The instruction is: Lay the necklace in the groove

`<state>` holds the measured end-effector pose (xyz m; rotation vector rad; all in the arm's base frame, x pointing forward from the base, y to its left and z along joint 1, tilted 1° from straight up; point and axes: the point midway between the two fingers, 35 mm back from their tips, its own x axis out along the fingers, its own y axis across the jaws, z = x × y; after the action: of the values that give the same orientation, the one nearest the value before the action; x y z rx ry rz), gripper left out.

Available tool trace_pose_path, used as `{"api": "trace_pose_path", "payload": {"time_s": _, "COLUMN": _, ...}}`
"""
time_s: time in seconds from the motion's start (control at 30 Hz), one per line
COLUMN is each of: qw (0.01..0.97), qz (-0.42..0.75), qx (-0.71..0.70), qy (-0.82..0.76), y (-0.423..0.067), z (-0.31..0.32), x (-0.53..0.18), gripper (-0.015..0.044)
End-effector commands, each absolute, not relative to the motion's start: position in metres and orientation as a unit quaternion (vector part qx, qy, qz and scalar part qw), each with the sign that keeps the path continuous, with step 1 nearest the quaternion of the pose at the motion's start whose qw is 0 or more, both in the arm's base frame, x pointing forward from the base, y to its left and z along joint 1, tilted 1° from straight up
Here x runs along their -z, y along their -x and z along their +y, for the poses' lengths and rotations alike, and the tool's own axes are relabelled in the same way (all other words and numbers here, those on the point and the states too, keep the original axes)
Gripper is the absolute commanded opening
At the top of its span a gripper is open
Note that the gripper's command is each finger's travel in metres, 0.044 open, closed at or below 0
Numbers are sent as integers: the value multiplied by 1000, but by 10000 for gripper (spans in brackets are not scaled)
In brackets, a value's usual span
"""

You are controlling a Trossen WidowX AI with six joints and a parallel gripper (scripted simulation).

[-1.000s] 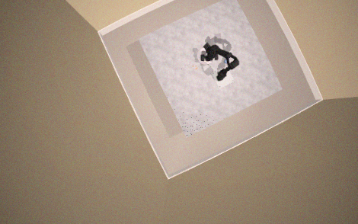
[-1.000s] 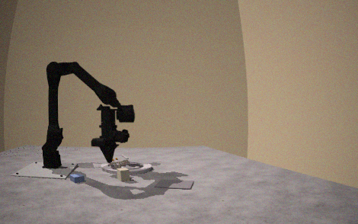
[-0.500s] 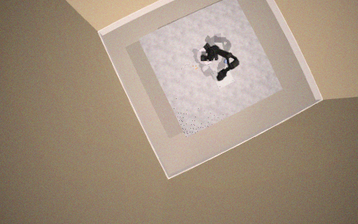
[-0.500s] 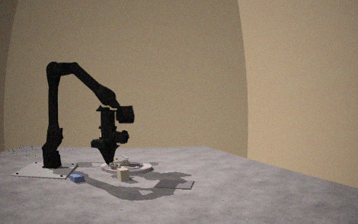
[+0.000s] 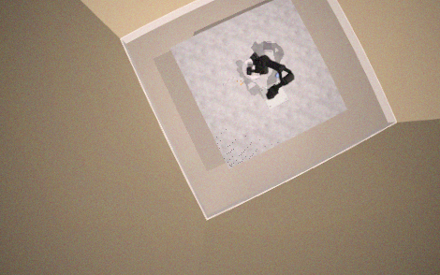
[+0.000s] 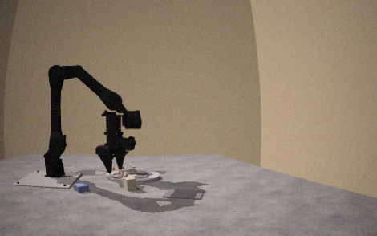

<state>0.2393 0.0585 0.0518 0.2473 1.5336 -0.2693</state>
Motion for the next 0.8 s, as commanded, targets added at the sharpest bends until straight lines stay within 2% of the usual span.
{"api": "trace_pose_path", "payload": {"time_s": 0.0, "qw": 705, "qz": 690, "qx": 120, "qy": -110, "y": -239, "z": 59, "x": -53, "gripper": 440}}
{"api": "trace_pose_path", "payload": {"time_s": 0.67, "qw": 705, "qz": 690, "qx": 120, "qy": -110, "y": -239, "z": 59, "x": -53, "gripper": 440}}
{"api": "trace_pose_path", "payload": {"time_s": 0.77, "qw": 704, "qz": 688, "qx": 127, "qy": -118, "y": -242, "z": 59, "x": -62, "gripper": 361}}
